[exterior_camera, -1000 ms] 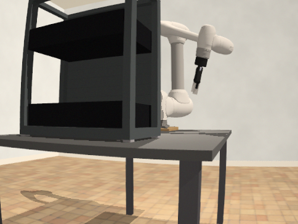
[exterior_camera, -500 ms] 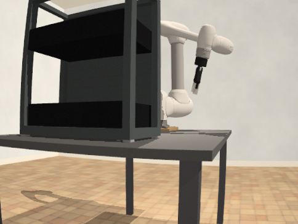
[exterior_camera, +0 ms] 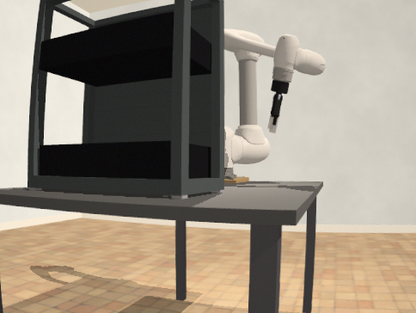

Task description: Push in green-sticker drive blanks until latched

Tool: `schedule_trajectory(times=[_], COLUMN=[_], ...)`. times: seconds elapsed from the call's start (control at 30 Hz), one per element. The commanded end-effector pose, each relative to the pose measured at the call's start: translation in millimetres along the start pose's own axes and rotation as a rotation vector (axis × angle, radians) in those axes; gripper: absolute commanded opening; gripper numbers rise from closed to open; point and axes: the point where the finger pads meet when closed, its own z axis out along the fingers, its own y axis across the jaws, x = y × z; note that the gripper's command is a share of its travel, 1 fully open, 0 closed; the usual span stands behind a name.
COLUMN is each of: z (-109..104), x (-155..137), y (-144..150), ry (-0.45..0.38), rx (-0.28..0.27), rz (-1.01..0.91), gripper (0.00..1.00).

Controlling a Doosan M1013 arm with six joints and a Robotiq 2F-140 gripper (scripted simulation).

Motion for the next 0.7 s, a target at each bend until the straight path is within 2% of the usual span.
schedule_trajectory(times=[0.0,0.3,0.67], z=[1.0,4.4,9.0], x=[1.3,6.9,21.9], y=[-1.3,-5.6,-14.0], ry=[0.012,0.060,0.182], rx=[0.007,0.033,0.094], rz=[0.006,0.032,0.099], gripper=[1.00,1.00,1.00])
